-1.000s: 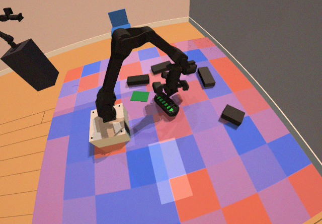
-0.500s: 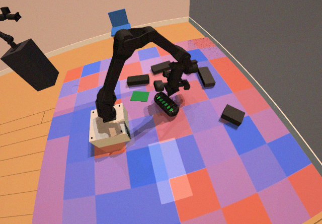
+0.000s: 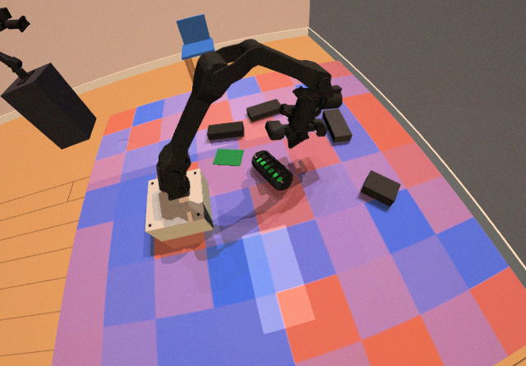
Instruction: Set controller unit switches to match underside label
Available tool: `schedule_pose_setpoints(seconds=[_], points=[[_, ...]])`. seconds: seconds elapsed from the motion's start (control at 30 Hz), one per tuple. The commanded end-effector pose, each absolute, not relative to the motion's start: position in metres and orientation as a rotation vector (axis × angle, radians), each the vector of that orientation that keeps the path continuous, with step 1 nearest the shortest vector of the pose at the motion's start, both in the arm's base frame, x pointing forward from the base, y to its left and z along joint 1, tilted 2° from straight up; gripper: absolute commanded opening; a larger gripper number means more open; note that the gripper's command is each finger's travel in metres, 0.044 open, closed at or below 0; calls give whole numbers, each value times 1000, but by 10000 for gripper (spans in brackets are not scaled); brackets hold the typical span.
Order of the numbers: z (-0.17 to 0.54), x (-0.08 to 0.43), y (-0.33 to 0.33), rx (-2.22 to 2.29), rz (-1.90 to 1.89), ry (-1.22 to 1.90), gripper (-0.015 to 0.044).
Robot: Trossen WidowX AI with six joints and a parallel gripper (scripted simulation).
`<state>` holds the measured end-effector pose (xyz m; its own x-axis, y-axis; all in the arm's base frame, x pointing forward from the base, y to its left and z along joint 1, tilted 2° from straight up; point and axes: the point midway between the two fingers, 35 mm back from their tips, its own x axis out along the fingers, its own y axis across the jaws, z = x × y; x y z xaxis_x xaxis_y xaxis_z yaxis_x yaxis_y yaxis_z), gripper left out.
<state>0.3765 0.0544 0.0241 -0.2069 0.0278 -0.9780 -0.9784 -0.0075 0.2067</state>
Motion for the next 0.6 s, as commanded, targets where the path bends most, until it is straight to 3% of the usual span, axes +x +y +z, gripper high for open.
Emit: schedule_pose_setpoints(seconds=[0.0,0.57], points=[[31,371,37,-1106,1376,1266,0],[35,318,-25,-1329,1329,942,0]])
